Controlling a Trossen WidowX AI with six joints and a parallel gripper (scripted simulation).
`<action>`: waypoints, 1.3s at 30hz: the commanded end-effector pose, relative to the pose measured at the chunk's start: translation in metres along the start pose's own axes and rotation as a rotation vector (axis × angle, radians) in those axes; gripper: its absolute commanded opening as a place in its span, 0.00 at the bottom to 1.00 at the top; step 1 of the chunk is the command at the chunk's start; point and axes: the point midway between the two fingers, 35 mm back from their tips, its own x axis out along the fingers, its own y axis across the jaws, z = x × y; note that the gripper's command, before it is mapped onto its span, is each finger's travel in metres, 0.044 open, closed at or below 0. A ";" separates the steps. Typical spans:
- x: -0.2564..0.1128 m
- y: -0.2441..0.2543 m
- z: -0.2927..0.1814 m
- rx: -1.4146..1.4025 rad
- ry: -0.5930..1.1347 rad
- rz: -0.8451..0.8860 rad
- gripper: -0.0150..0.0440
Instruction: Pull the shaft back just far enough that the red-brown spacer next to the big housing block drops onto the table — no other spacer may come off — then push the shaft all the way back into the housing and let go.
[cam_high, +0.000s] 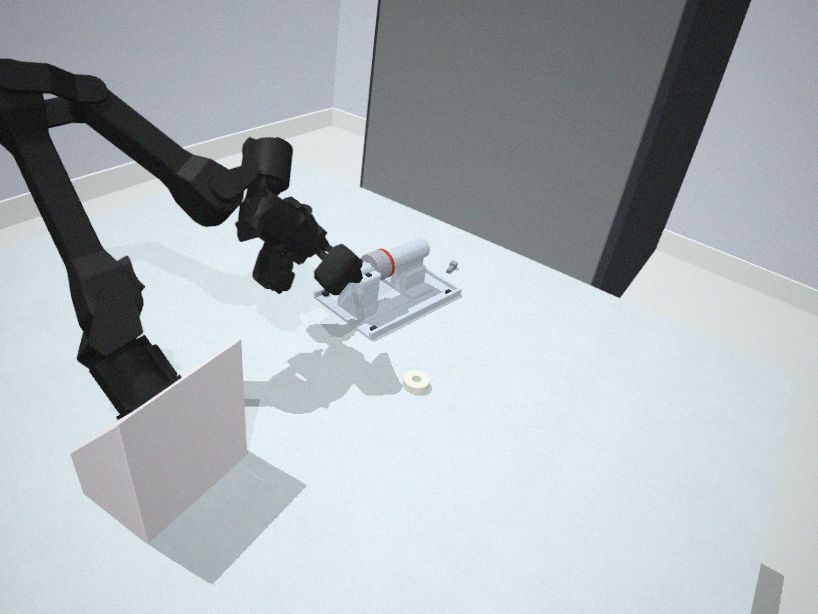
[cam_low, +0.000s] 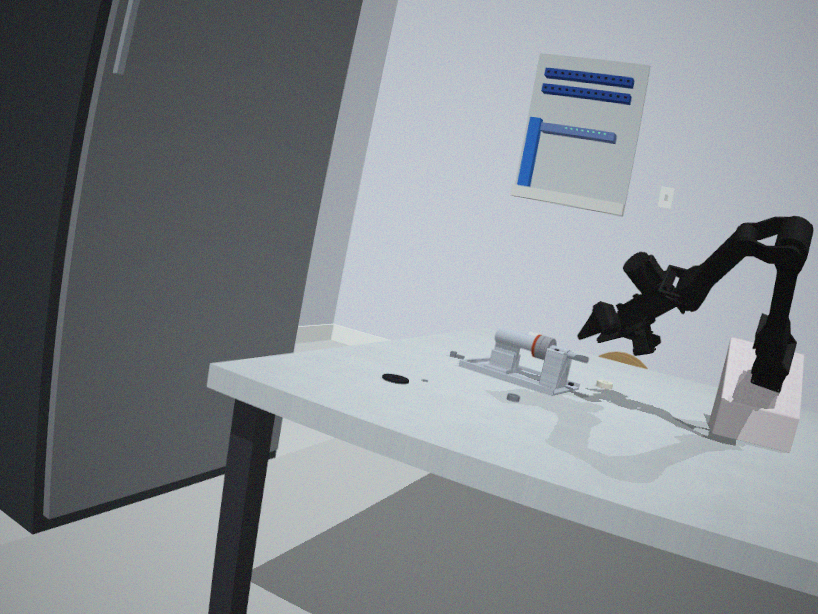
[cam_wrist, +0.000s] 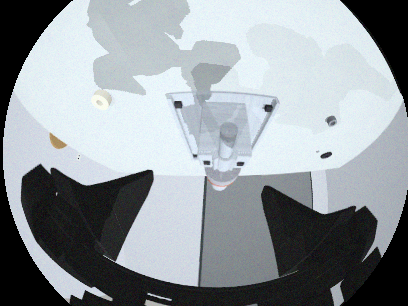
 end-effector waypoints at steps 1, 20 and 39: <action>-0.002 -0.013 0.031 -0.134 -0.077 -0.045 1.00; 0.000 -0.008 0.029 -0.134 -0.077 -0.045 1.00; 0.002 -0.007 0.031 -0.137 -0.051 -0.041 1.00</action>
